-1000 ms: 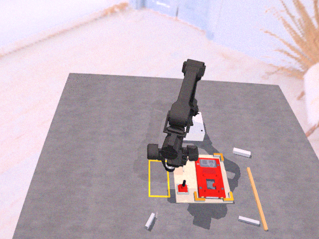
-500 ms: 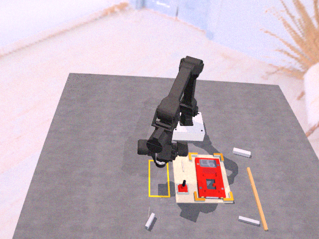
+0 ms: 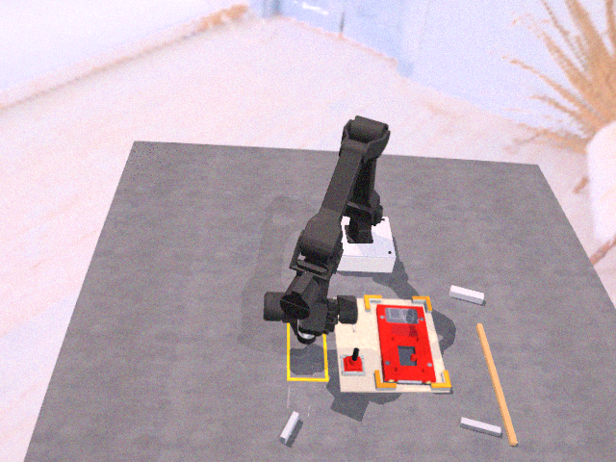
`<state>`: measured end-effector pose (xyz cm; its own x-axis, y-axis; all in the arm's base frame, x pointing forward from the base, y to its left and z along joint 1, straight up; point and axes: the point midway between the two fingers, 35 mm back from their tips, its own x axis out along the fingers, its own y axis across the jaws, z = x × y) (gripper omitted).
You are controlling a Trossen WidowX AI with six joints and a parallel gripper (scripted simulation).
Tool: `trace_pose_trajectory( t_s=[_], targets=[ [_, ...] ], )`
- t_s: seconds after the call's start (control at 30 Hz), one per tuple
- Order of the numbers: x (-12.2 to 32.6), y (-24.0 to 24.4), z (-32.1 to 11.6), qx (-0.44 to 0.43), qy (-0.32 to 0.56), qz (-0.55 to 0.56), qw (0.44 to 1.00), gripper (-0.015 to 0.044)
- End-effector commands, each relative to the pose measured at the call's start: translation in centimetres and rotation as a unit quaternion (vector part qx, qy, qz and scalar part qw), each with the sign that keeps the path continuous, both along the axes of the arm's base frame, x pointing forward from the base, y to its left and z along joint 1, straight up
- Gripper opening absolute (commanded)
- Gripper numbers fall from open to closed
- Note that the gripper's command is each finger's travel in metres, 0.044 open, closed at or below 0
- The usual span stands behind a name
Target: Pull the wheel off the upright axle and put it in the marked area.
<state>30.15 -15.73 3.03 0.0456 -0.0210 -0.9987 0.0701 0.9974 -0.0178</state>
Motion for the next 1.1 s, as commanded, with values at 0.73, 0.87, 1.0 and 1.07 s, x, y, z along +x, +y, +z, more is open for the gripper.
trace_pose_trajectory(
  t_s=[0.73,0.87,1.0,1.07],
  targets=[
    [-0.5,0.3,0.8,0.005,0.009,0.002,1.0,0.03],
    [-0.7,0.3,2.7,0.005,0.009,0.003,1.0,0.03],
    [-1.9,0.9,2.9,0.006,0.012,0.0,1.0,0.0379],
    [-3.4,1.8,4.1,0.006,0.012,0.001,1.0,0.0431]
  ],
)
